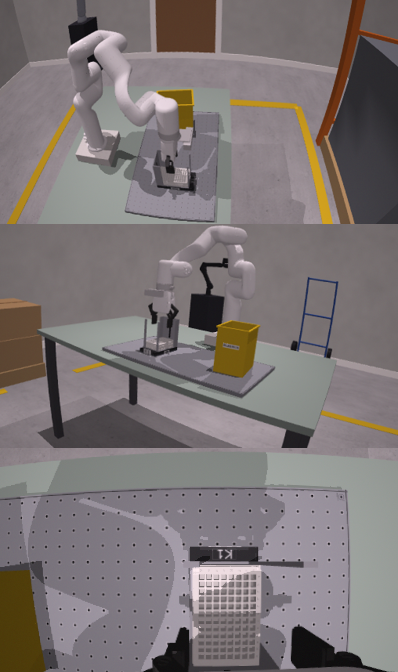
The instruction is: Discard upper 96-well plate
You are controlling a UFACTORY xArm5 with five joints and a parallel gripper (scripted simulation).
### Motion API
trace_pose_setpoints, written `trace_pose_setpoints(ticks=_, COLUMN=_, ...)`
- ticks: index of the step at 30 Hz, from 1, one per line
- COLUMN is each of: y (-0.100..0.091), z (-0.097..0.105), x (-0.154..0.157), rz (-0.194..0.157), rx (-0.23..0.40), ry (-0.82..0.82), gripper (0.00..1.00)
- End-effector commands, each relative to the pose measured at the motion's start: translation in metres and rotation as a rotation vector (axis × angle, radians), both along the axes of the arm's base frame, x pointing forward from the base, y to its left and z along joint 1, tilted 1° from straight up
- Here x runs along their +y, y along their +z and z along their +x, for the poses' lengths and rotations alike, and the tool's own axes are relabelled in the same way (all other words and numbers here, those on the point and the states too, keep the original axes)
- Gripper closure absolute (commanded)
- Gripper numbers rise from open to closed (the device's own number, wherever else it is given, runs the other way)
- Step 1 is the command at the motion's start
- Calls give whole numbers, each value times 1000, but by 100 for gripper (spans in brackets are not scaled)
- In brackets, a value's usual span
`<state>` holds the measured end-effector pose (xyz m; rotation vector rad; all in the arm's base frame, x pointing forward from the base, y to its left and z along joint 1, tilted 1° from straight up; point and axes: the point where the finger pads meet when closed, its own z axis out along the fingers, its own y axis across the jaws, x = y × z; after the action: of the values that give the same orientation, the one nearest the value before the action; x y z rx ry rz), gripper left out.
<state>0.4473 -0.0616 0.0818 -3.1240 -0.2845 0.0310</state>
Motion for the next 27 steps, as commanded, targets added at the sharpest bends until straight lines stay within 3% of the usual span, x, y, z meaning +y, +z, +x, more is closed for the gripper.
trace_pose_setpoints(ticks=1, y=-6, z=1, x=0, rz=0, rx=-3, ry=0, gripper=0)
trace_pose_setpoints(ticks=27, y=-46, z=0, x=0, rz=0, rx=-3, ry=0, gripper=0)
